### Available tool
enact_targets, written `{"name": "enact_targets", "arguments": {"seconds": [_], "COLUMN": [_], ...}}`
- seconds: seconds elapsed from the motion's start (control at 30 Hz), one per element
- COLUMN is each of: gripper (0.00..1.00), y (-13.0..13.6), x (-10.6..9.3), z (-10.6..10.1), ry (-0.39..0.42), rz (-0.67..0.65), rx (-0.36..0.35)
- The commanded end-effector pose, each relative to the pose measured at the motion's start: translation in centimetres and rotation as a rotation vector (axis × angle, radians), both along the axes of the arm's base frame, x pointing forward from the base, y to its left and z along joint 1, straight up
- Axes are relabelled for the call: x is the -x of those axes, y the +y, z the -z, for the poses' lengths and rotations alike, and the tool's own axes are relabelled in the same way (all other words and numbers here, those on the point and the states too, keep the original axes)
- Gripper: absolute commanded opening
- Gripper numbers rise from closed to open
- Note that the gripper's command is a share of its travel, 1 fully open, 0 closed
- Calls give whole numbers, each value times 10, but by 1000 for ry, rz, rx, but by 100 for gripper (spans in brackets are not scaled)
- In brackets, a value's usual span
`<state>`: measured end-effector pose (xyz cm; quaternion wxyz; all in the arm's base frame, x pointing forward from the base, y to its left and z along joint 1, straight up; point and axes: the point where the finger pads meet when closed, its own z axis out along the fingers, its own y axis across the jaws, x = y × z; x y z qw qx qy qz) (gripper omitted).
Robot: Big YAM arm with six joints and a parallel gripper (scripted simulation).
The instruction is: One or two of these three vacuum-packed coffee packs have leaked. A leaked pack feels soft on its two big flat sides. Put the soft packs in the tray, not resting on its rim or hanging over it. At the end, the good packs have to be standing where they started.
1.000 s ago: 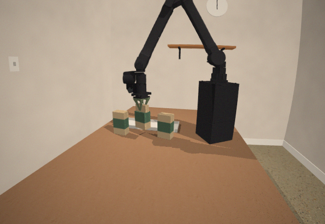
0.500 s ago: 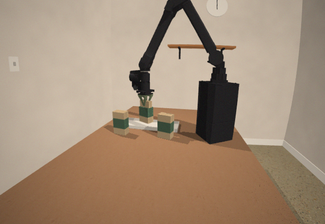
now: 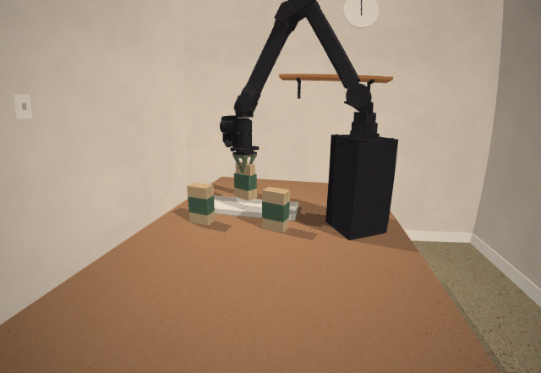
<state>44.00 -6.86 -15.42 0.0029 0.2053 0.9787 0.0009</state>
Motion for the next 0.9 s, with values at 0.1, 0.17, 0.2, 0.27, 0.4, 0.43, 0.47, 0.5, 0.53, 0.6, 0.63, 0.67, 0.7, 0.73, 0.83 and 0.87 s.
{"name": "enact_targets", "arguments": {"seconds": [0.1, 0.17, 0.2, 0.27, 0.4, 0.43, 0.47, 0.5, 0.53, 0.6, 0.63, 0.67, 0.7, 0.73, 0.83, 0.87], "gripper": [25, 25, 25, 25, 25, 25, 25, 25, 25, 25, 25, 25, 25, 25, 25, 25], "y": [-2, -2, -1, -1, -1, -1, -1, -1, -1, -1, -1, -2, -2, -2, -1, -1], "x": [-11, -11, -11, -11, -11, -11, -11, -11, -10, -12, -14, -15, -17, -17, -15, -15], "z": [-1, -1, -1, -1, -1, -1, -1, -1, 1, 3, 4, 4, 5, 6, 12, 14], "ry": [-11, -11, -11, -11, -11, -11, -11, -11, -10, -14, -21, -25, -27, -28, -24, -25], "rz": [-32, -32, -34, -34, -34, -34, -34, -34, -34, -35, -35, -35, -35, -35, -35, -35], "rx": [0, 0, 0, 0, 0, 0, 0, 0, 0, 1, 2, 2, 3, 3, 2, 2]}}
